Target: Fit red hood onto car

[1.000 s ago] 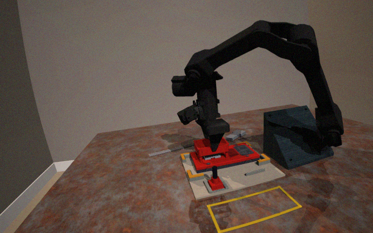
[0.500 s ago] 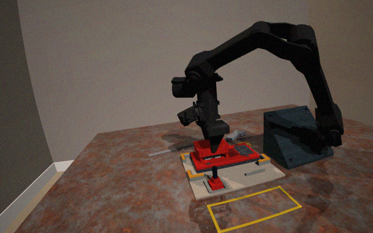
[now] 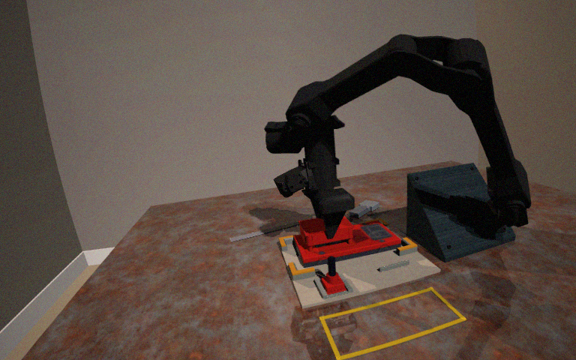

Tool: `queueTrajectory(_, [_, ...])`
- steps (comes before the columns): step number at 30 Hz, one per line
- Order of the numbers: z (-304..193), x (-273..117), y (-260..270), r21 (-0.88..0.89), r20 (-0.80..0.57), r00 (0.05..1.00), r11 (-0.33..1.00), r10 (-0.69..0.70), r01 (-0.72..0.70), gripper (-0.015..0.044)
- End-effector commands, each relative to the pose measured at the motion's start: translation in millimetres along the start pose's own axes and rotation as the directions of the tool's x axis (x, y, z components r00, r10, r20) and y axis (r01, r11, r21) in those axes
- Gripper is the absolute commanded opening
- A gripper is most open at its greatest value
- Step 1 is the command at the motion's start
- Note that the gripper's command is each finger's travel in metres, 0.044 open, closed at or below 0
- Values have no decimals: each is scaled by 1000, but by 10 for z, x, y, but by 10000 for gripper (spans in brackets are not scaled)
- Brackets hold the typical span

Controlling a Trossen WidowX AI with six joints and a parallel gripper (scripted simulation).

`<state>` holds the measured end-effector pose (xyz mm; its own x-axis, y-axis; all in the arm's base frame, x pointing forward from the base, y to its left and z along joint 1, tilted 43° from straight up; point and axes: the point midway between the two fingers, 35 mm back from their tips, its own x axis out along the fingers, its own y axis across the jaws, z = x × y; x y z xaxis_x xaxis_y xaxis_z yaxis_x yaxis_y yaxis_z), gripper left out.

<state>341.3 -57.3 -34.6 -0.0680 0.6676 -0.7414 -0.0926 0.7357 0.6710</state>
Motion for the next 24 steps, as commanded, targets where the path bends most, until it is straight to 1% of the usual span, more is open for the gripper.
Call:
queueTrajectory(1, [4,29,3,3,1,1000,1000,4,-4,0])
queueTrajectory(24, [3,109,5,3,1,1000,1000,5,-5,0])
